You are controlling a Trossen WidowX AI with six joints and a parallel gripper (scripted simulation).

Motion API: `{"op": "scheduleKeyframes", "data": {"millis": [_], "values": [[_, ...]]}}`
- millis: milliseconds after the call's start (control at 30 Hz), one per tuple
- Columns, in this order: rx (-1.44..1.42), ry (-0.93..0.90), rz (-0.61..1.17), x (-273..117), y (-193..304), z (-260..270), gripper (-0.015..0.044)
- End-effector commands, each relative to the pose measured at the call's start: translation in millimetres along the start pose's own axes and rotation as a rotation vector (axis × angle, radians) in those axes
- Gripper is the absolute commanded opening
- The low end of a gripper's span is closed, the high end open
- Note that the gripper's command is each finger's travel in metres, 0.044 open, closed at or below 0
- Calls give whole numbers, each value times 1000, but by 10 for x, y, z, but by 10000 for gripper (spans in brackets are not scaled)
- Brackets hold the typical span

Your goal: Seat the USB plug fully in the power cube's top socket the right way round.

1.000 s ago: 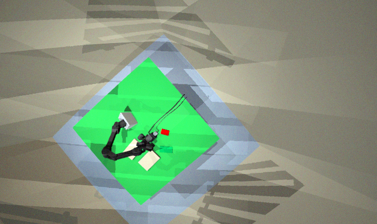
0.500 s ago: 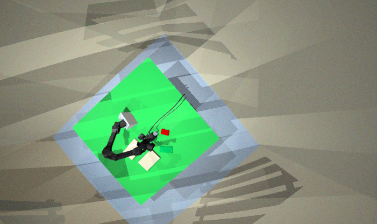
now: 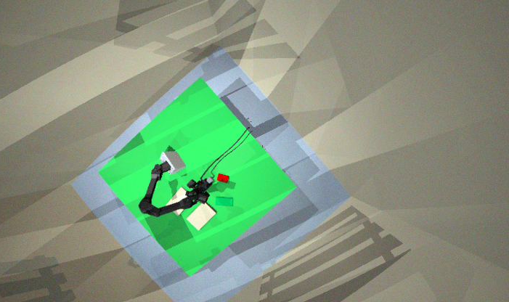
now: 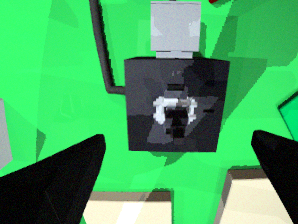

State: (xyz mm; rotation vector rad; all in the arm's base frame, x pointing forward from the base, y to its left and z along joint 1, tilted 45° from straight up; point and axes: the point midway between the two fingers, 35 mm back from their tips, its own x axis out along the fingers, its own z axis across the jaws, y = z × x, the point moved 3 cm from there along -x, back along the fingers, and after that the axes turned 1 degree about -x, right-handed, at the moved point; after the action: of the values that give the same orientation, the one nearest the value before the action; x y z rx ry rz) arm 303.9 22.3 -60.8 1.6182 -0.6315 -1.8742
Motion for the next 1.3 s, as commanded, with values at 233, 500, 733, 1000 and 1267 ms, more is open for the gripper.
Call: {"op": "scheduleKeyframes", "data": {"millis": [233, 500, 733, 1000, 1267], "values": [[-1, -1, 1, 42, 1, 4, 361], [-1, -1, 1, 42, 1, 4, 151], [-1, -1, 1, 42, 1, 4, 0], [-1, -1, 1, 42, 1, 4, 0], [-1, -1, 1, 42, 1, 4, 0]]}}
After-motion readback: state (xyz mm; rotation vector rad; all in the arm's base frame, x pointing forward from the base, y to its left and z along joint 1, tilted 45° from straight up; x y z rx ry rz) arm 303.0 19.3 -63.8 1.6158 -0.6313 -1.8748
